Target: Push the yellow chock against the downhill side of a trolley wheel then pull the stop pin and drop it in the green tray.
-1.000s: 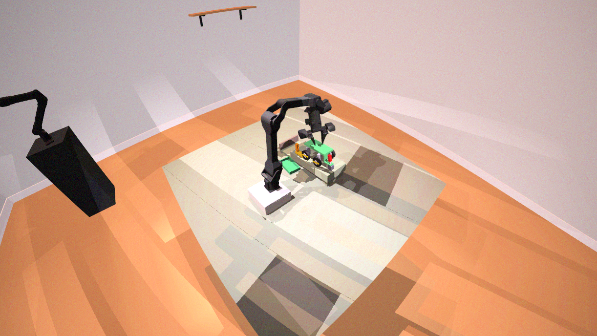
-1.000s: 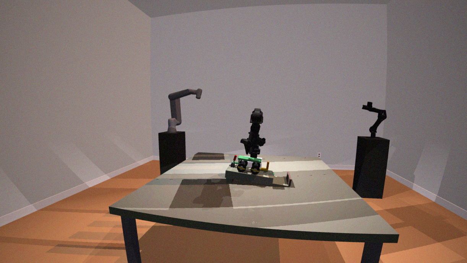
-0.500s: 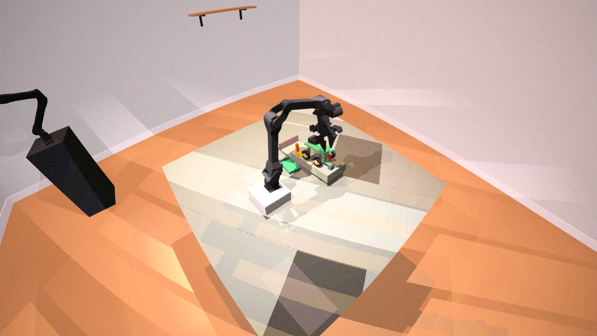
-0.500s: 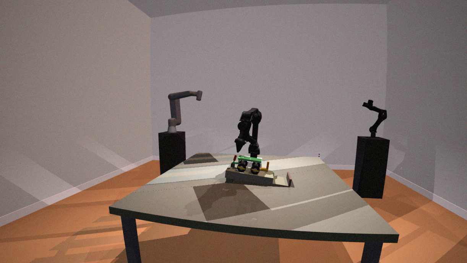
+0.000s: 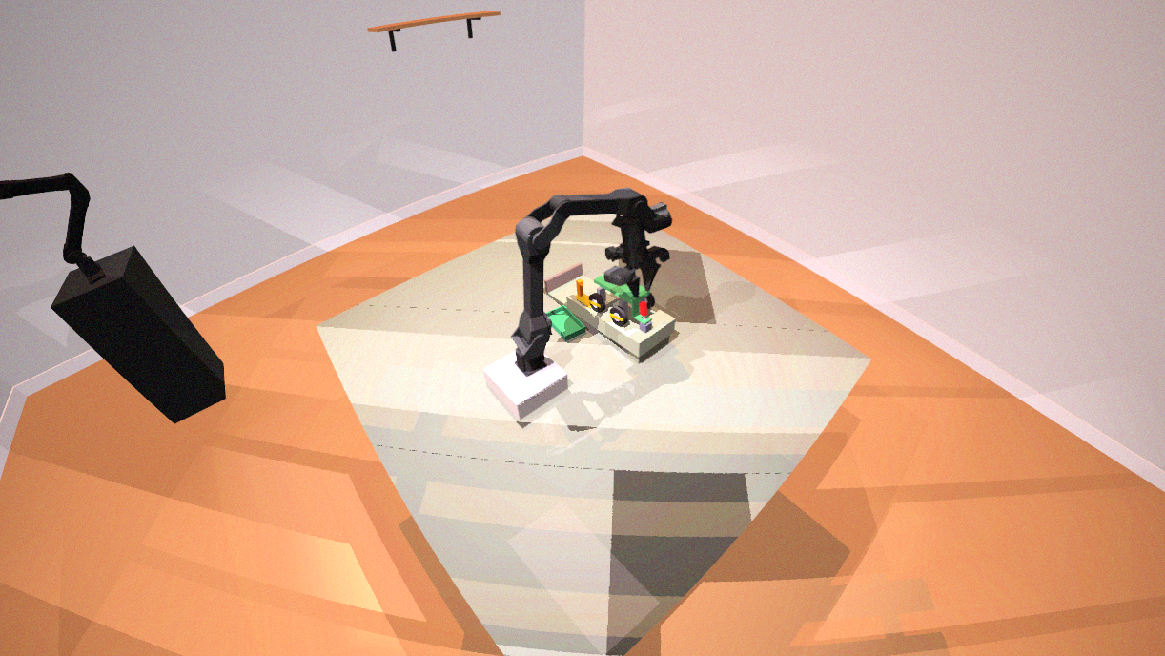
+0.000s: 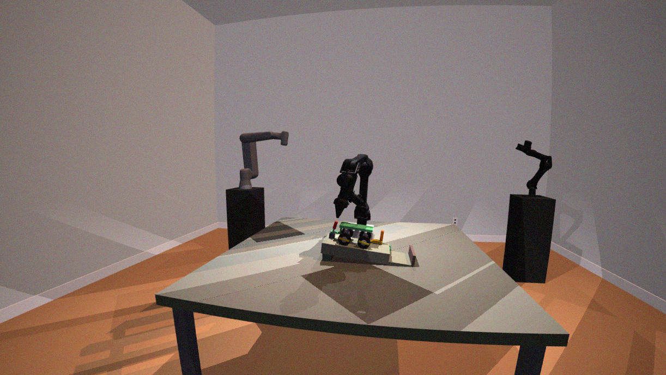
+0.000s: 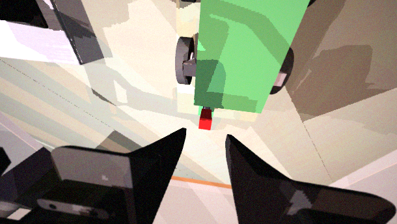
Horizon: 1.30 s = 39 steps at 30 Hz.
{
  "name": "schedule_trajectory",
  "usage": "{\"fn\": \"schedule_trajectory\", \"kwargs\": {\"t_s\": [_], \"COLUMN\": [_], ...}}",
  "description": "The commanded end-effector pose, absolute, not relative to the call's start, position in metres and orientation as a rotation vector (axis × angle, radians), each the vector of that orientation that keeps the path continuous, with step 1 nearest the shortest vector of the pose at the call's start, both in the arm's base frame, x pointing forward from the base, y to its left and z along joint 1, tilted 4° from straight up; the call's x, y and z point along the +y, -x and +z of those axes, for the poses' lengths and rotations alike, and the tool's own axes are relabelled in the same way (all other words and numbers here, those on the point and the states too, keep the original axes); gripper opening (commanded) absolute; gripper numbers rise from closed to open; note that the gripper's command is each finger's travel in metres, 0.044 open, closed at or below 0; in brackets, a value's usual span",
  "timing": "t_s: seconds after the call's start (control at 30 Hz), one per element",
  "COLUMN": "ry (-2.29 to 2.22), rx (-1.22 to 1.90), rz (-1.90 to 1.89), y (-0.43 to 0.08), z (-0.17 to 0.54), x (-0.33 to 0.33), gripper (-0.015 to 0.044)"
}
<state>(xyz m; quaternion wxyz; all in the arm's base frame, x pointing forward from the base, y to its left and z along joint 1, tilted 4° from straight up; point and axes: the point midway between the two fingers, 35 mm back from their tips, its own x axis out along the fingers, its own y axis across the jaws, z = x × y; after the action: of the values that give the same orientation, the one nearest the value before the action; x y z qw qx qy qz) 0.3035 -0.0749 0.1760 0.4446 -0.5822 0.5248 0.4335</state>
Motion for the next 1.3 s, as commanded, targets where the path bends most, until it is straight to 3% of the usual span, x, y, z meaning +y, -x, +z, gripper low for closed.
{"fn": "schedule_trajectory", "kwargs": {"t_s": [0.0,1.27], "ry": [1.447,1.447], "rx": [1.306,1.306], "rz": [1.081,1.08], "y": [-0.303,-0.307], "z": [0.168,0.124], "x": [-0.077,-0.088], "gripper": [0.019,0.019]}}
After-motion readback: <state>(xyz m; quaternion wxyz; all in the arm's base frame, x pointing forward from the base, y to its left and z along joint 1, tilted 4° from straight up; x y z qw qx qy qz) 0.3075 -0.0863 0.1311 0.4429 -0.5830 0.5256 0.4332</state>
